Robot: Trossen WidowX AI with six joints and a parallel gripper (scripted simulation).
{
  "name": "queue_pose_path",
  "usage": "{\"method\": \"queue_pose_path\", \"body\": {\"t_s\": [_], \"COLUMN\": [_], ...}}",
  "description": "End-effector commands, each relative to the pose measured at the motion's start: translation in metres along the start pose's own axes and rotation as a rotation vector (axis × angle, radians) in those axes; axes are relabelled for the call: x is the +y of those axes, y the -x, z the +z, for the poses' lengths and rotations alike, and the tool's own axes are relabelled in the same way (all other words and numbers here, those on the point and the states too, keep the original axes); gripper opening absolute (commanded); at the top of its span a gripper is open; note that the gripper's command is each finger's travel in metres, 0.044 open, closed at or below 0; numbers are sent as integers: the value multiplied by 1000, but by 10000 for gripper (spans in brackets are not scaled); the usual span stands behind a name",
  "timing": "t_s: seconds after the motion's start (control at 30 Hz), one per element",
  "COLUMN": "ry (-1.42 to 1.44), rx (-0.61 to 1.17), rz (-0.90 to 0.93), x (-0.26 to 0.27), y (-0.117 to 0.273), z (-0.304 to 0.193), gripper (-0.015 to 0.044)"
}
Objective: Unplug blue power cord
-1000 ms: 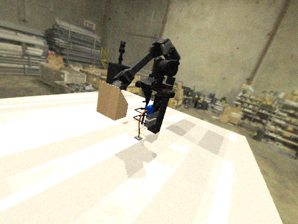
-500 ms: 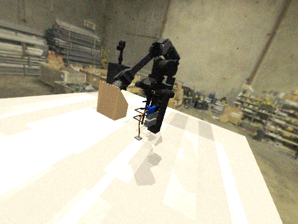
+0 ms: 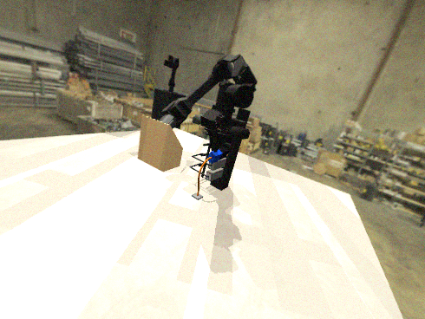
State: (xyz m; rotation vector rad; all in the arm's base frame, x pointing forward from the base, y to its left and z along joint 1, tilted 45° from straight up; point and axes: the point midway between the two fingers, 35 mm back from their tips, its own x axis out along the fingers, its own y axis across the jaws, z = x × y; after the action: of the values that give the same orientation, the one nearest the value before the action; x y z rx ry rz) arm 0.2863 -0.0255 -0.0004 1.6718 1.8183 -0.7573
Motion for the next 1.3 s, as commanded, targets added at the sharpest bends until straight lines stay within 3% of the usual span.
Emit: {"method": "queue_pose_path", "body": {"t_s": [0.0,0.27,0.83,1.03,1.27], "ry": [0,-2,-9,-8,-8], "rx": [0,-1,5,2,2], "rz": [-9,-9,-12,-11,-11], "x": [0,0,1,0,-1], "y": [-2,-1,2,12,12], "z": [8,22,22,73,75], "gripper": [0,0,440,440,440]}}
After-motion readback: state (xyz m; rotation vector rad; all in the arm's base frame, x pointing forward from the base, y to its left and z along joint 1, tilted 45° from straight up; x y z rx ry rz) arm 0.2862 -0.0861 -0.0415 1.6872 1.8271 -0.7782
